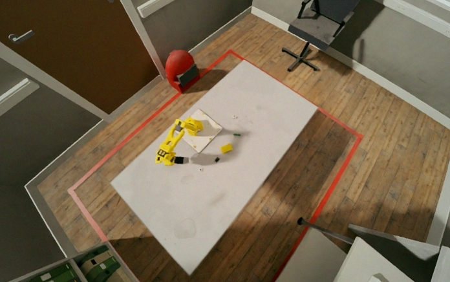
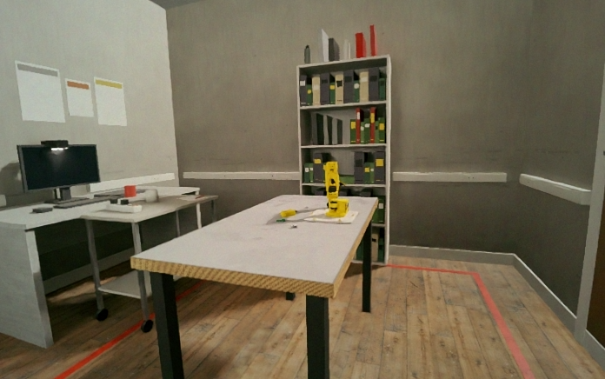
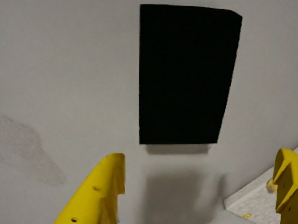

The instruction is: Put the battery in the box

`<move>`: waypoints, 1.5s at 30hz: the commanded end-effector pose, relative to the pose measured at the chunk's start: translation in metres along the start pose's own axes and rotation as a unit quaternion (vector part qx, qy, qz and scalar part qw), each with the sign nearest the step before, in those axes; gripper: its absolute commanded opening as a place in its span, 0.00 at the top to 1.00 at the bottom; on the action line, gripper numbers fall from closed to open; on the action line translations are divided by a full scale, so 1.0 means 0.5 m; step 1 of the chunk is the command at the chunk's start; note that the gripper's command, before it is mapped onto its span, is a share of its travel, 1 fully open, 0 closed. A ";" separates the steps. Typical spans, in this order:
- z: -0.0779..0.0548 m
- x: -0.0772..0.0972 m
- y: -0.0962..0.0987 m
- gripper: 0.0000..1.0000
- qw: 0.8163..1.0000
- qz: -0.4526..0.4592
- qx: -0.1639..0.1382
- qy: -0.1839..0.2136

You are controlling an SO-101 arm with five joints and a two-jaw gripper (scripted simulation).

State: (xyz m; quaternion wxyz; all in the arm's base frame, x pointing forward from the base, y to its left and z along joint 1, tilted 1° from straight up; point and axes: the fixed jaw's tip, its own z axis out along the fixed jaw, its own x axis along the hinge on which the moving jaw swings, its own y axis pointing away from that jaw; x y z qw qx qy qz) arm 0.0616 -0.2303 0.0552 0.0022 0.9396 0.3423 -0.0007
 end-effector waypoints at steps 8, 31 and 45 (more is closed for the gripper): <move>0.002 -0.004 -0.002 0.70 1.000 0.009 0.004 0.002; 0.003 -0.007 -0.004 0.70 1.000 0.009 0.004 0.002; 0.018 -0.008 -0.002 0.70 1.000 0.009 0.004 0.002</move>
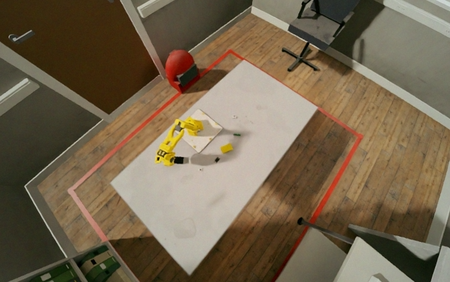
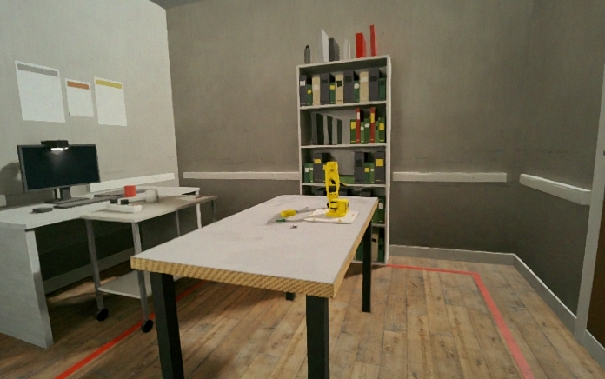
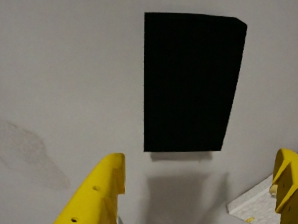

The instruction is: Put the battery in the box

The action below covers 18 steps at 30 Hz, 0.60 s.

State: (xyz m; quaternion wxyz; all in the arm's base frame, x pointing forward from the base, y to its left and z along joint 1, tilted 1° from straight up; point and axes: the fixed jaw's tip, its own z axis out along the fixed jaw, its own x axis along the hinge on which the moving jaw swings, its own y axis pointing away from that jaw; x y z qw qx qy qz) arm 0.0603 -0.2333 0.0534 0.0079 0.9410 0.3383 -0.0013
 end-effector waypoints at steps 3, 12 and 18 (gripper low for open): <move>0.021 -0.002 -0.004 0.70 1.000 0.005 0.009 0.005; 0.053 -0.002 -0.004 0.70 1.000 0.005 0.009 0.005; 0.076 -0.001 -0.005 0.70 1.000 0.005 0.009 0.005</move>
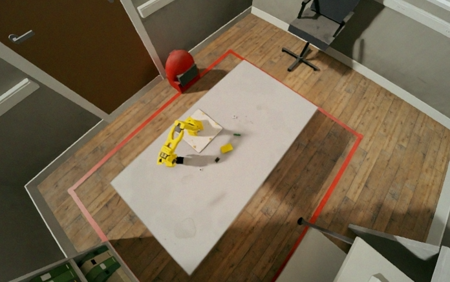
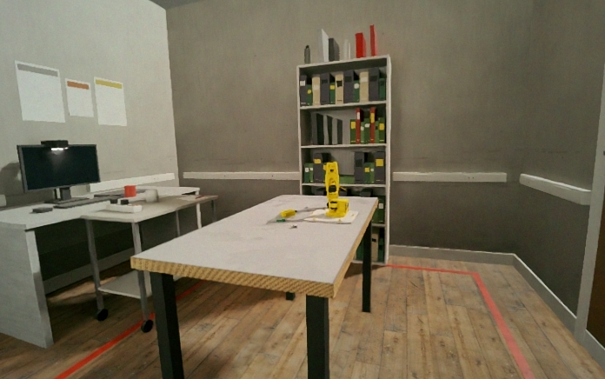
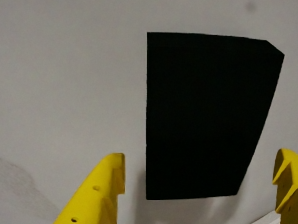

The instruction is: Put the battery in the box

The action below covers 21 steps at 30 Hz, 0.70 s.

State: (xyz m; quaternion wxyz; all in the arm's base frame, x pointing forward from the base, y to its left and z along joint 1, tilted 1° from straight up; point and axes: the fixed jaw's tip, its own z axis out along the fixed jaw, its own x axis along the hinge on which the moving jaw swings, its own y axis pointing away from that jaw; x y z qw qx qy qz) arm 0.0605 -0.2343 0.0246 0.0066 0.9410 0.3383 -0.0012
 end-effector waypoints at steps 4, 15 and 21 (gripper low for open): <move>0.025 0.000 -0.007 0.70 1.000 0.005 0.008 0.004; 0.043 0.001 -0.009 0.70 1.000 0.005 0.008 0.004; 0.043 0.001 -0.009 0.70 1.000 0.005 0.008 0.004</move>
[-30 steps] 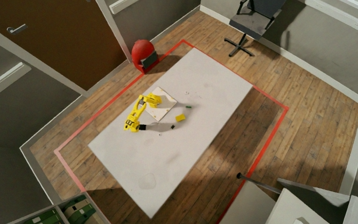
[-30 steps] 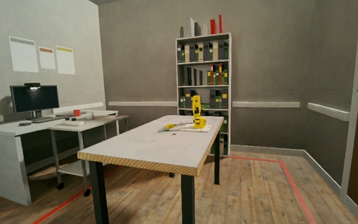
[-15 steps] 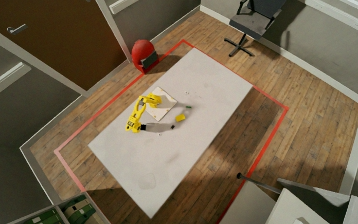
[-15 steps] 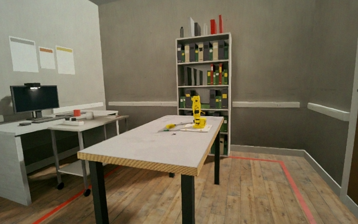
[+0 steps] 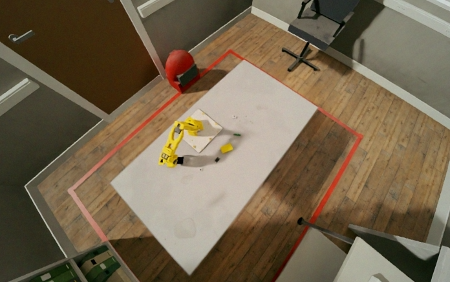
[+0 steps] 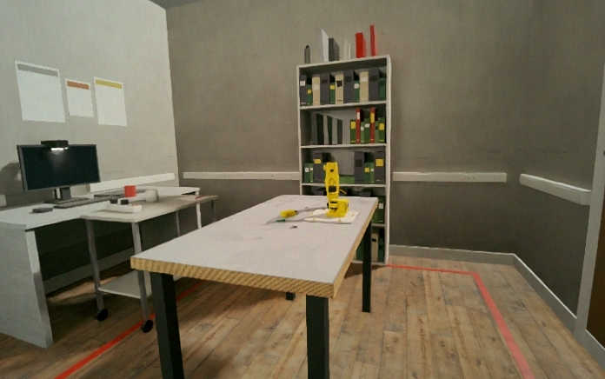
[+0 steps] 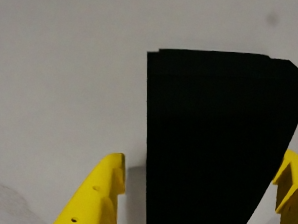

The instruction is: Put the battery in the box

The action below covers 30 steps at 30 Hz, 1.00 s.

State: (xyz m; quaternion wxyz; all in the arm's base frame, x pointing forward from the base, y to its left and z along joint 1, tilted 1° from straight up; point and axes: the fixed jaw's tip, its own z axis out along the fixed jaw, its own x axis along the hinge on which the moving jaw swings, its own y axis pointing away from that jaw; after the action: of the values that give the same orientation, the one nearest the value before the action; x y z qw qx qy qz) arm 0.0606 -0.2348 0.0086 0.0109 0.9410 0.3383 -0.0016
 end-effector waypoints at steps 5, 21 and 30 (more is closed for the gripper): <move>0.014 0.003 -0.012 0.70 1.000 0.005 0.012 0.006; 0.020 0.006 -0.017 0.70 1.000 0.005 0.012 0.006; 0.020 0.006 -0.017 0.70 1.000 0.005 0.012 0.006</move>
State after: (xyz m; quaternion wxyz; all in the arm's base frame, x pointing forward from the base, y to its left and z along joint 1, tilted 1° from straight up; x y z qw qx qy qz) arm 0.0591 -0.2285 -0.0005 0.0010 0.9410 0.3384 -0.0006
